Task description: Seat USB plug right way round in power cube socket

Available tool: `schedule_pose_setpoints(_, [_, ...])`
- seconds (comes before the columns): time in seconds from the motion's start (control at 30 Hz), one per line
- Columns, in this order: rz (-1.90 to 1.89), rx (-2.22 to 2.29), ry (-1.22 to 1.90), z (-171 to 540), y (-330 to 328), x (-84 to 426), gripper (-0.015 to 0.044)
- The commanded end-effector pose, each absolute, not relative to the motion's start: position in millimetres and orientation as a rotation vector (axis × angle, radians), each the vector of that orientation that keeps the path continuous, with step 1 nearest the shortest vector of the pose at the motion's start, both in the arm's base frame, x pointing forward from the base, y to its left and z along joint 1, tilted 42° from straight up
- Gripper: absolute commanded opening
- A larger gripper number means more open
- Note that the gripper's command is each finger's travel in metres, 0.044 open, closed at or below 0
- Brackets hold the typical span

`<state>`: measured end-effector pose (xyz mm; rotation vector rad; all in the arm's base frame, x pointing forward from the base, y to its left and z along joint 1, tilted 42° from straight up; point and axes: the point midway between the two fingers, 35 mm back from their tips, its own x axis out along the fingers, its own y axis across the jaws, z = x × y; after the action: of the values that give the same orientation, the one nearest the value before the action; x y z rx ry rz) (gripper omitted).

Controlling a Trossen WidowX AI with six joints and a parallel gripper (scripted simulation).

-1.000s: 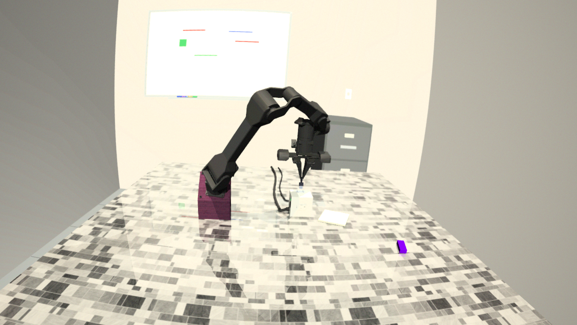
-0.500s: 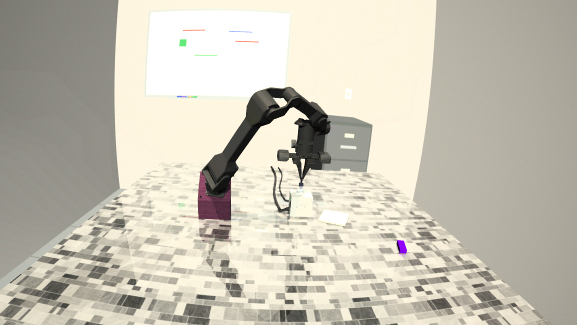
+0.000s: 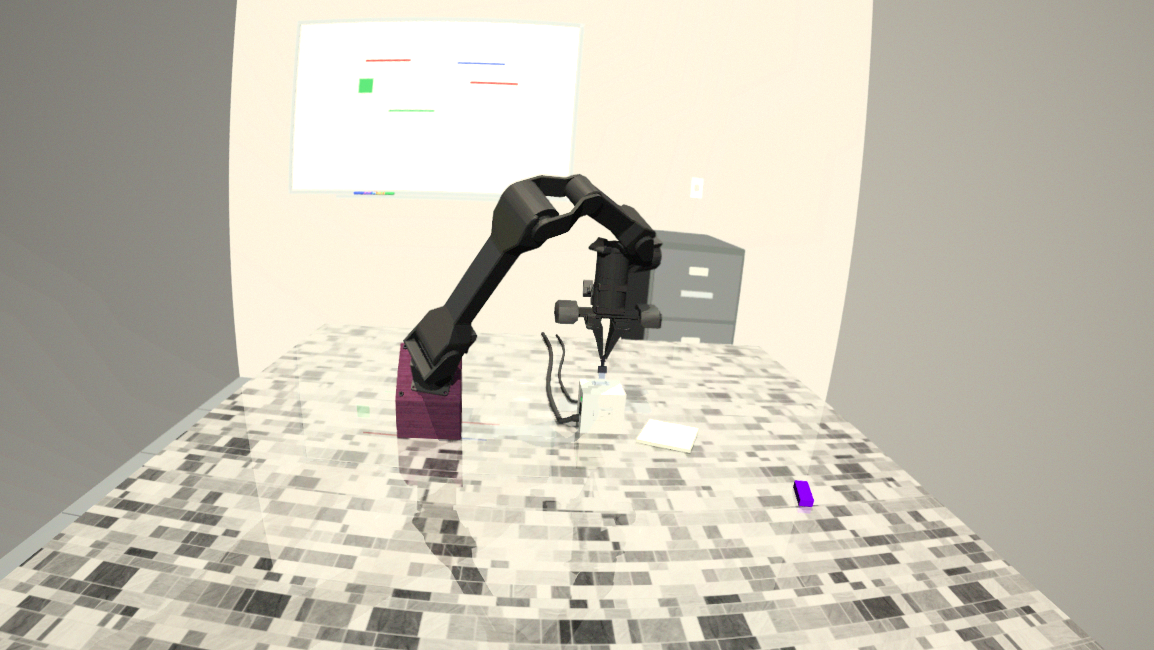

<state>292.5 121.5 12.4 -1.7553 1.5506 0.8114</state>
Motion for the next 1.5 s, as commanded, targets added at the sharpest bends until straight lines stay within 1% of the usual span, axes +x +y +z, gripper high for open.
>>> schedule_pose_setpoints(0.0, [0.823,-1.75,1.547,11.4,121.9,292.1,0.0])
schedule_pose_setpoints(1.47, [0.838,-1.74,1.534,6.7,119.3,293.1,0.0])
